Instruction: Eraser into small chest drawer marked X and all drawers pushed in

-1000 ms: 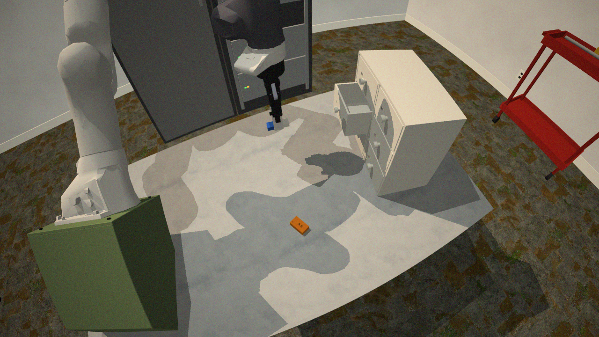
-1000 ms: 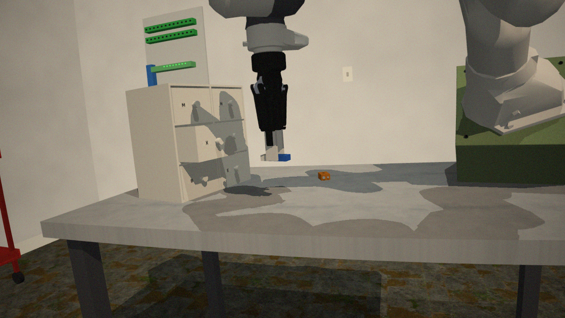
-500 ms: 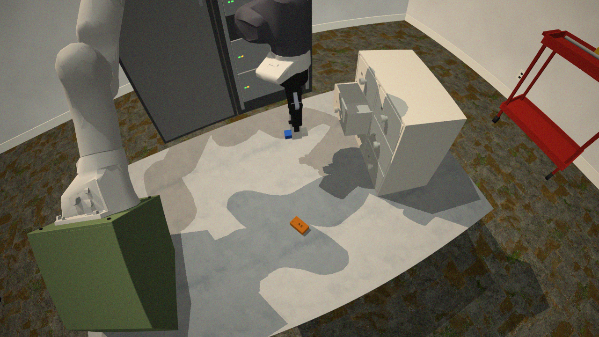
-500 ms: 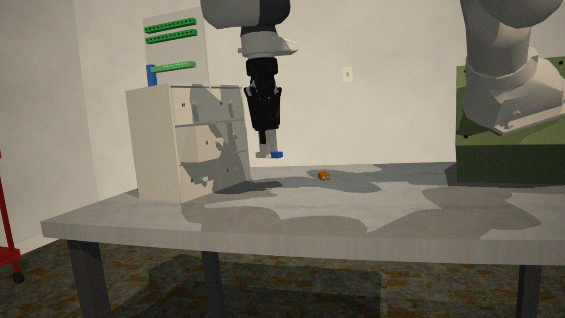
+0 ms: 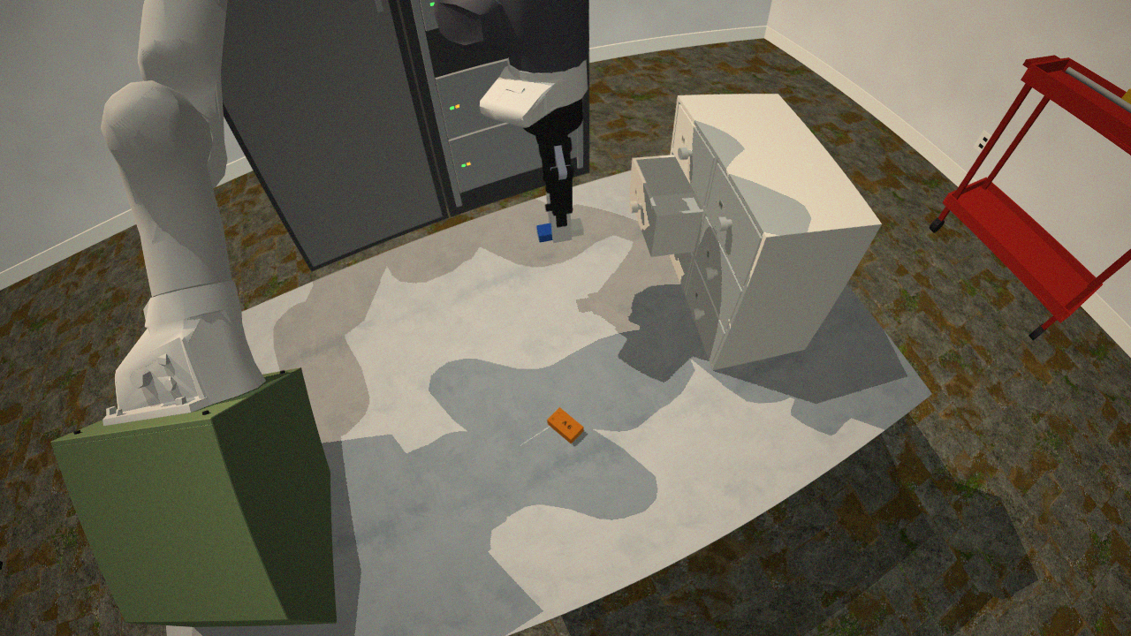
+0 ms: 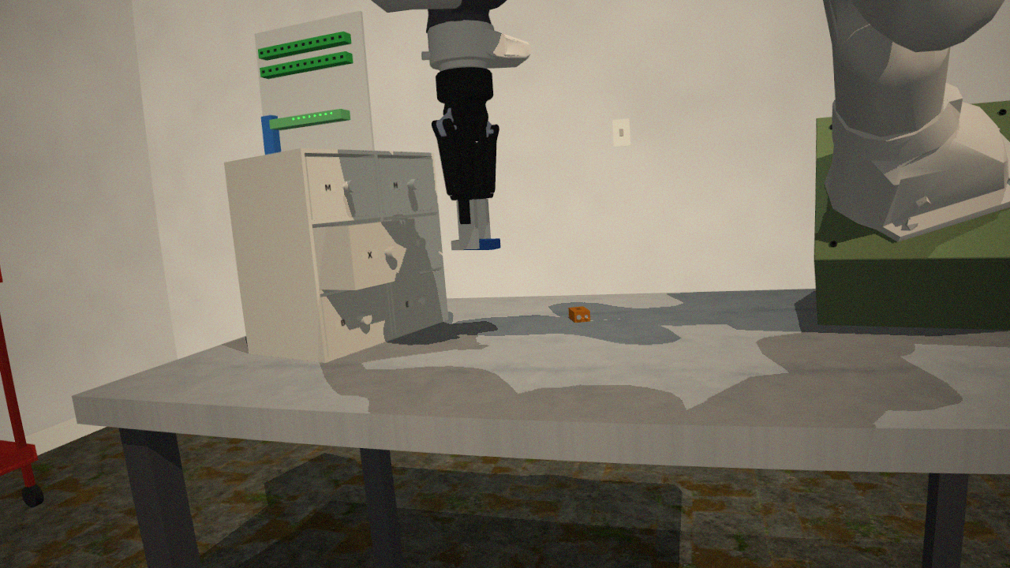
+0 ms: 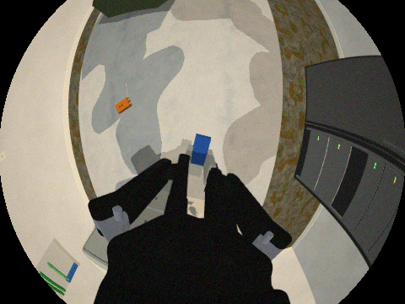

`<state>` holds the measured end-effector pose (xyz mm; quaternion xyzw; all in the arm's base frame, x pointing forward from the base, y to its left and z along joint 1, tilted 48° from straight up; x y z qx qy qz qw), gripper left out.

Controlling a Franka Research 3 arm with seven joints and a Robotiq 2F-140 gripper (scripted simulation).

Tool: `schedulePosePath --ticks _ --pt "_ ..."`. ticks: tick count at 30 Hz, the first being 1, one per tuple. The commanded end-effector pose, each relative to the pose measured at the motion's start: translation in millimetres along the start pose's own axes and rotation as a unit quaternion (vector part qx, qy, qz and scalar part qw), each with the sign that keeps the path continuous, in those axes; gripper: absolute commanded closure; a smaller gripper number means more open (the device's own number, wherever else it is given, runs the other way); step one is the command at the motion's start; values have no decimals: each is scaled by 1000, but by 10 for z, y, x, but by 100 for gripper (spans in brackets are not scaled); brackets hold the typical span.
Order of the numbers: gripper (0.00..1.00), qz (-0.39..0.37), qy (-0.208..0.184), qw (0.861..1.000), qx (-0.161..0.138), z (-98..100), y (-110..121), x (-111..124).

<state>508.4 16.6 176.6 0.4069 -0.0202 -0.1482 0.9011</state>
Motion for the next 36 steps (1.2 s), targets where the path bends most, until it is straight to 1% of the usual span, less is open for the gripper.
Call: schedulePosePath --ticks 1,10,16,24,36 --pt "89 -6 8 1000 1 83 10 -35" --pt "89 -6 8 1000 1 560 9 -25" --pt "89 -6 8 1000 1 752 9 -21" --pt "89 -6 8 1000 1 819 8 -20" --pt "89 -6 2 1000 1 820 8 -27"
Point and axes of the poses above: the point where the finger pads meet when closed, its own z axis back along the fingers, its own y axis across the jaws, x = y × z, the point moved 5 cm from there along z, back along the fingers, and after that the axes turned 7 degrees about -z, right-handed, at the moved point
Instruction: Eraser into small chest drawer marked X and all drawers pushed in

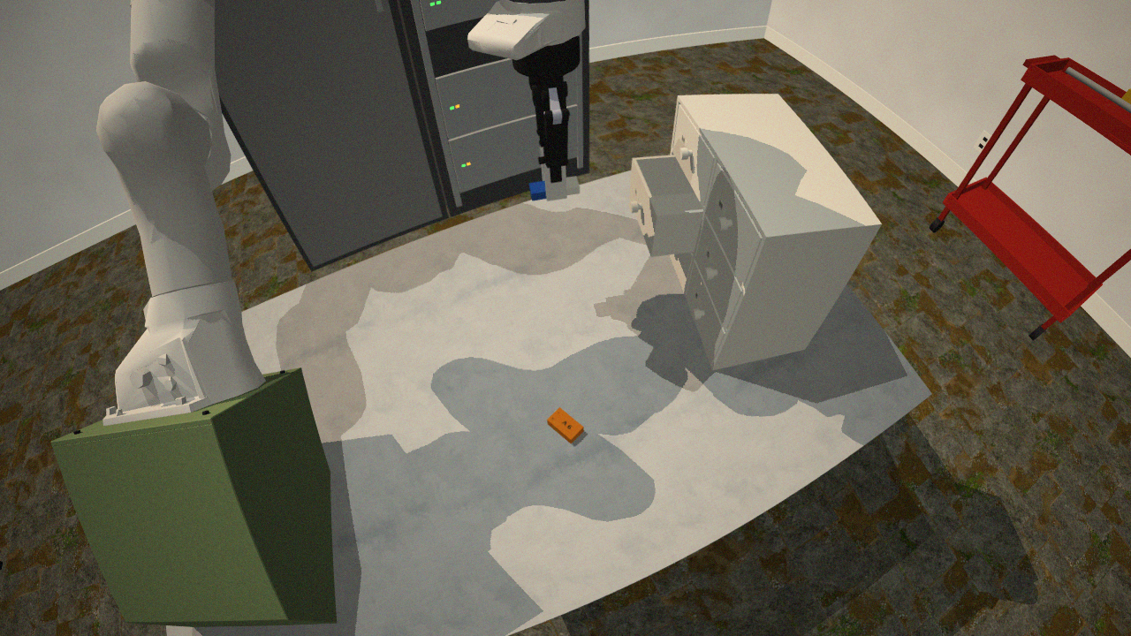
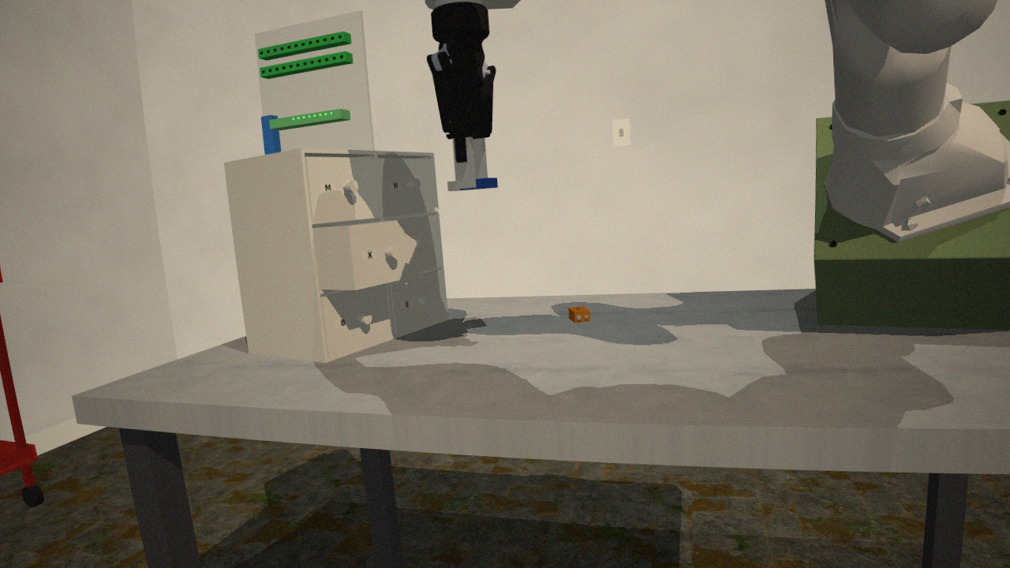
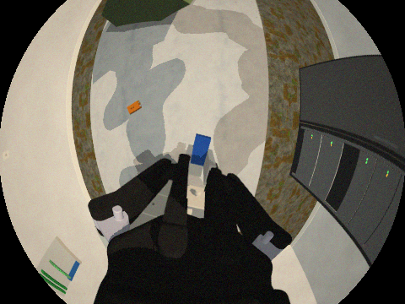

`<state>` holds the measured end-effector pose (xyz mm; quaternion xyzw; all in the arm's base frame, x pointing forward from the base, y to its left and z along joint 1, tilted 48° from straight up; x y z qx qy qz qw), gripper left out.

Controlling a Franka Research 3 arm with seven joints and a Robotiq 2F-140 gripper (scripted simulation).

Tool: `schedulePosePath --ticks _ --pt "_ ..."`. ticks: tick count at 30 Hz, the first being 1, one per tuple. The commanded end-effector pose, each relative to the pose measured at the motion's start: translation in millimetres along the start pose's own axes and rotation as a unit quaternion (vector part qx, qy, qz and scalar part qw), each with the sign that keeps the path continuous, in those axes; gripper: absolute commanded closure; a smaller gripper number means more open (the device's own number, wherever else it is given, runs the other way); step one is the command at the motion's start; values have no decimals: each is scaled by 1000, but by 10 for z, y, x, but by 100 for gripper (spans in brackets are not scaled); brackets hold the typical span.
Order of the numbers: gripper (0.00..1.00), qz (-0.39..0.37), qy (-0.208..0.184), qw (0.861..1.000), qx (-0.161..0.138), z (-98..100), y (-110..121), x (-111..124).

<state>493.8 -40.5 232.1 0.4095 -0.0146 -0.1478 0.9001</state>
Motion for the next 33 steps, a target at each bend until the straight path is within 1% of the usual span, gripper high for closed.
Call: schedulePosePath --ticks 1,7,11,14,16,17,21,24,27,31,33 --pt "89 -4 -6 1000 0 11 -9 -7" --pt "89 -3 -35 999 3 2 -14 -50" --pt "89 -4 -70 997 8 -10 -21 -101" --pt "89 -3 -106 994 12 -25 -25 -151" --pt "89 -3 -106 994 12 -25 -25 -151" --pt "89 -3 -119 993 13 -32 -29 -171" --pt "89 -3 -183 983 21 -67 -37 -262" --pt "89 -3 -241 970 28 -107 -48 -344" --pt "89 -3 -289 957 34 -145 -56 -410" --pt "89 -3 -339 940 40 -190 -64 -477" --pt "89 -3 -339 940 40 -190 -64 -477"
Point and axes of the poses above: the point where the finger pads meet when closed, its own z axis back along the fingers, its own y axis across the jaws, x = y × z, the point moved 5 cm from there along z, back along the fingers, and after that the axes turned 7 degrees about -z, right-handed, at the moved point
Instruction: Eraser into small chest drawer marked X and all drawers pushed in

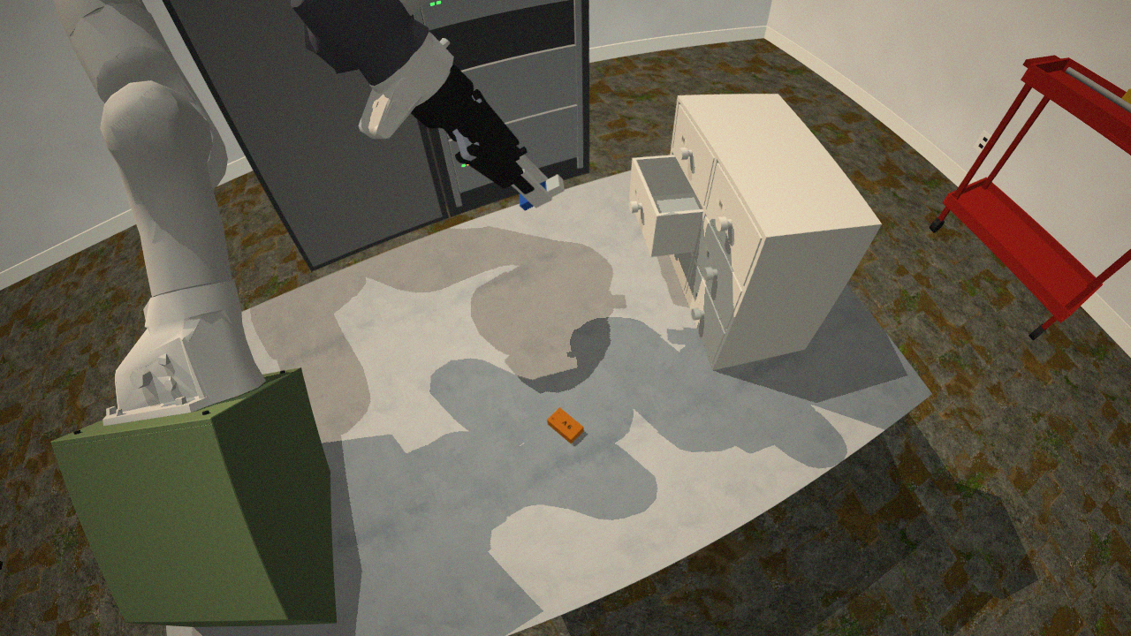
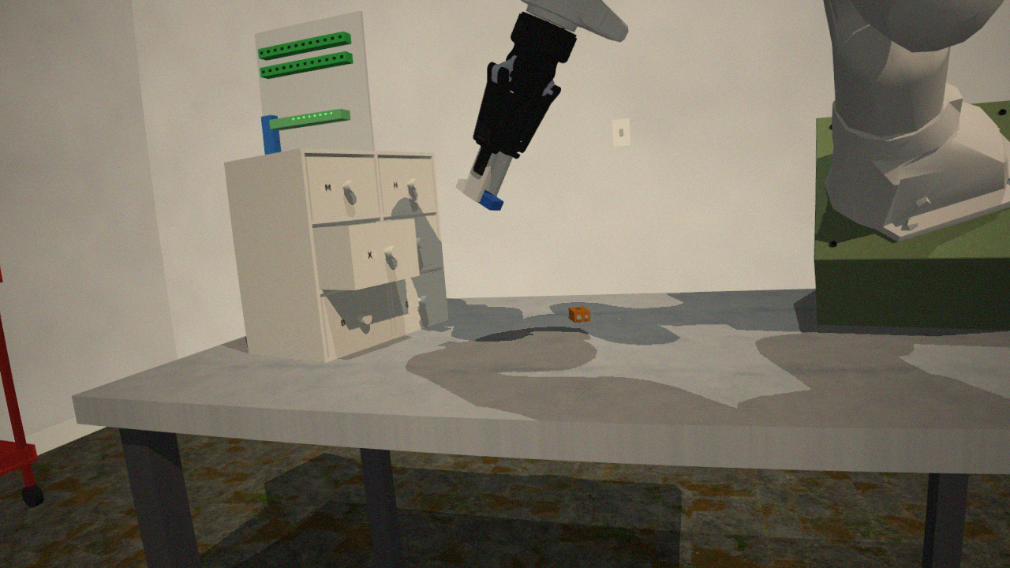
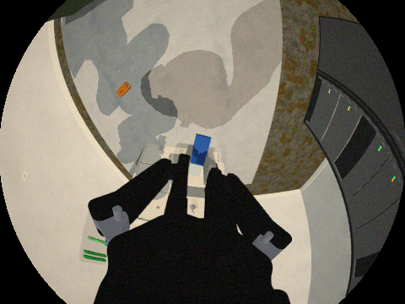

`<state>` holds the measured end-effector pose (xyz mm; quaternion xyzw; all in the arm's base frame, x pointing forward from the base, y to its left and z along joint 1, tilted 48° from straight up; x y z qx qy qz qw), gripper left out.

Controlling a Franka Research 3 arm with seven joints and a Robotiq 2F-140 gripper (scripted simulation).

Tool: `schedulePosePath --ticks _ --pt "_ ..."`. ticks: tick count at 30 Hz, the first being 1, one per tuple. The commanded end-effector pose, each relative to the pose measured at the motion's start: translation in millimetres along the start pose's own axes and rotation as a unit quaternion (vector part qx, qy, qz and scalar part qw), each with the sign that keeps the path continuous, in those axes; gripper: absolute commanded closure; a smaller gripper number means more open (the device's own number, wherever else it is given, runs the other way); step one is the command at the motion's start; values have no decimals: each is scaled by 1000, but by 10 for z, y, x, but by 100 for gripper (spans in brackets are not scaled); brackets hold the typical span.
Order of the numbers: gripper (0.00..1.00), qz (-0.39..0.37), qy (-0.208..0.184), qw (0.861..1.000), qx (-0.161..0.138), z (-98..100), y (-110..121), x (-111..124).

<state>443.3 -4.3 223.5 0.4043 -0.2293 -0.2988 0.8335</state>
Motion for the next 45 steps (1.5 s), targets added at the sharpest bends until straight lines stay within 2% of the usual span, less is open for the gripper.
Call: schedulePosePath --ticks 1,9,15,25,45 --pt "89 59 -95 994 11 5 -83 109" --pt "89 59 -180 982 26 -17 -115 -16" --pt "89 58 -225 972 34 -35 -131 -81" --pt "89 58 -249 966 38 -46 -139 -116" --pt "89 58 -250 966 39 -78 -128 -64"
Point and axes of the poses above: the point where the finger pads meet when closed, its own z axis back along the fingers, its own y axis across the jaws, x = y × z, the point moved 5 cm from there along z, back along the fingers, and after that the axes turned 7 degrees about -z, right-handed, at the moved point
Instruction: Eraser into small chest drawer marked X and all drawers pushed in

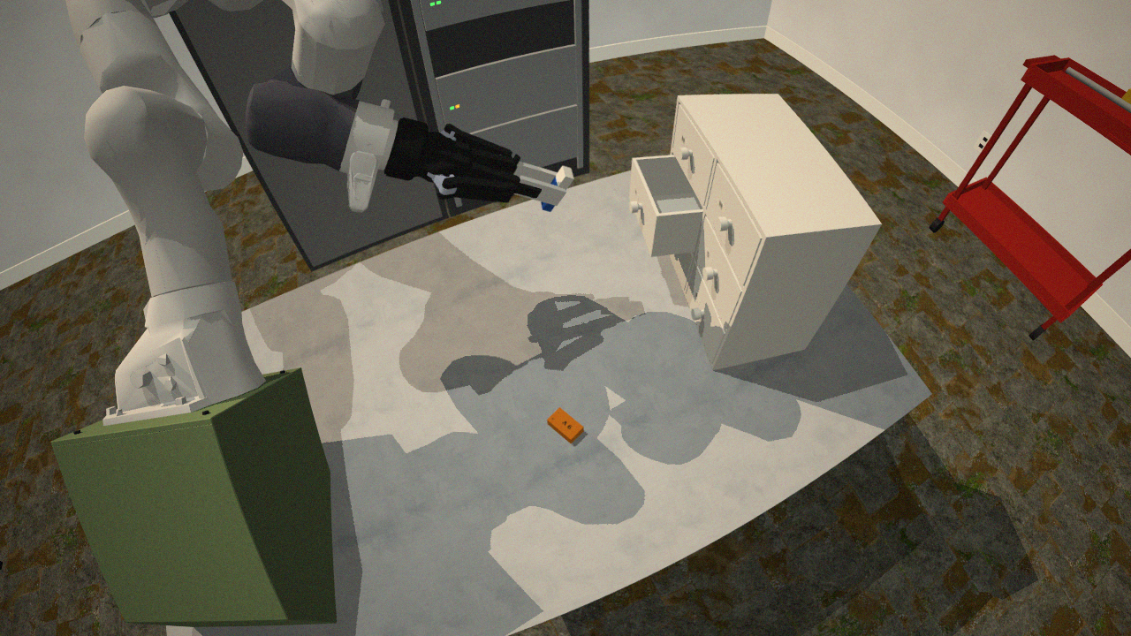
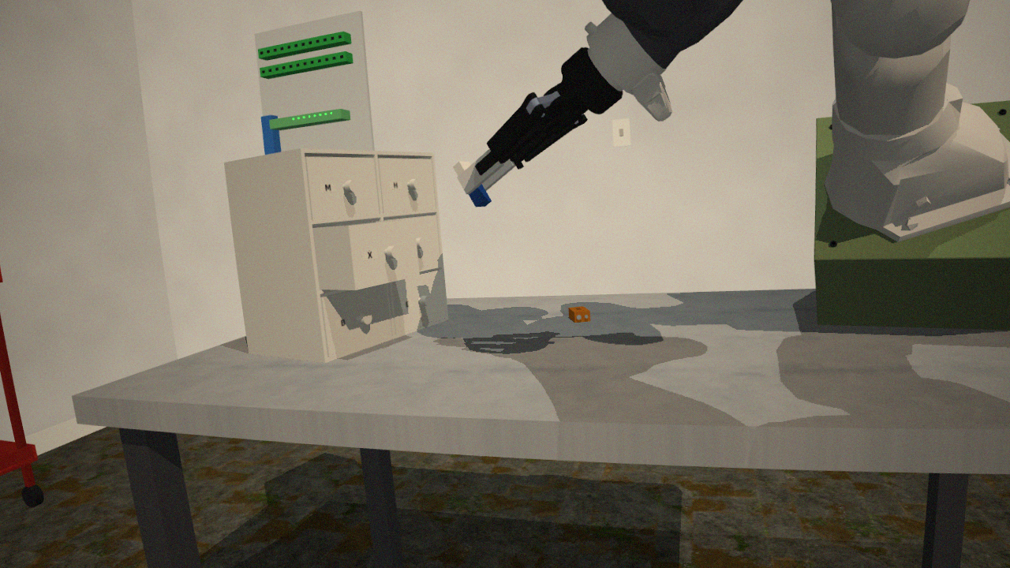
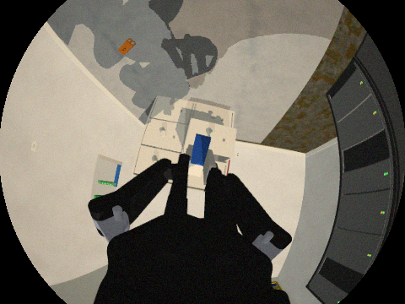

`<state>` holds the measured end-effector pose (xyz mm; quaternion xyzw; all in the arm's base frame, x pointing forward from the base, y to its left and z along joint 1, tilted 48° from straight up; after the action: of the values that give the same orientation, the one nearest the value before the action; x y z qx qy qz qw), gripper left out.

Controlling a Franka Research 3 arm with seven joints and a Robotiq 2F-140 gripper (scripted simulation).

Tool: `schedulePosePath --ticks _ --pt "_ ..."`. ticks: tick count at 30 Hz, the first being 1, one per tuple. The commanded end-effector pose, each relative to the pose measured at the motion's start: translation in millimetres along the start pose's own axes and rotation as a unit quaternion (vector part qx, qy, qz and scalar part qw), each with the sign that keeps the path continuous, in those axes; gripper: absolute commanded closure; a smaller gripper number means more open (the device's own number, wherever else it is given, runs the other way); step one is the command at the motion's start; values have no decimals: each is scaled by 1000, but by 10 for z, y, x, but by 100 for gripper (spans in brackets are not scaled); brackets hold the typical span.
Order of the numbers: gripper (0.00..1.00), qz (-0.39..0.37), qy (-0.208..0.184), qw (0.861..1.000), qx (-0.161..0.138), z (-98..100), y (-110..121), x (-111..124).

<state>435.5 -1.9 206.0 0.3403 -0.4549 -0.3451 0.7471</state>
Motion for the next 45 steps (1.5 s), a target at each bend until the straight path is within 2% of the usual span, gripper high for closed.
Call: schedulePosePath --ticks 1,9,21,23,38,40,45 --pt "89 17 -4 1000 4 -42 24 30" --pt "89 17 -4 1000 4 -137 33 85" --pt "89 17 -4 1000 4 -477 67 283" --pt "89 17 -4 1000 4 -477 67 283" --pt "89 17 -4 1000 4 -1022 120 600" --pt "89 17 -4 1000 4 -1022 120 600" --pt "89 17 -4 1000 4 -1176 136 690"
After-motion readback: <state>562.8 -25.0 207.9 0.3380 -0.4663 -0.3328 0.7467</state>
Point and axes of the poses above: the point where the finger pads meet when closed, its own z axis back along the fingers, its own y axis across the jaws, x = y × z, the point moved 5 cm from there along z, back along the fingers, and after that the axes turned 7 degrees about -z, right-handed, at the moved point
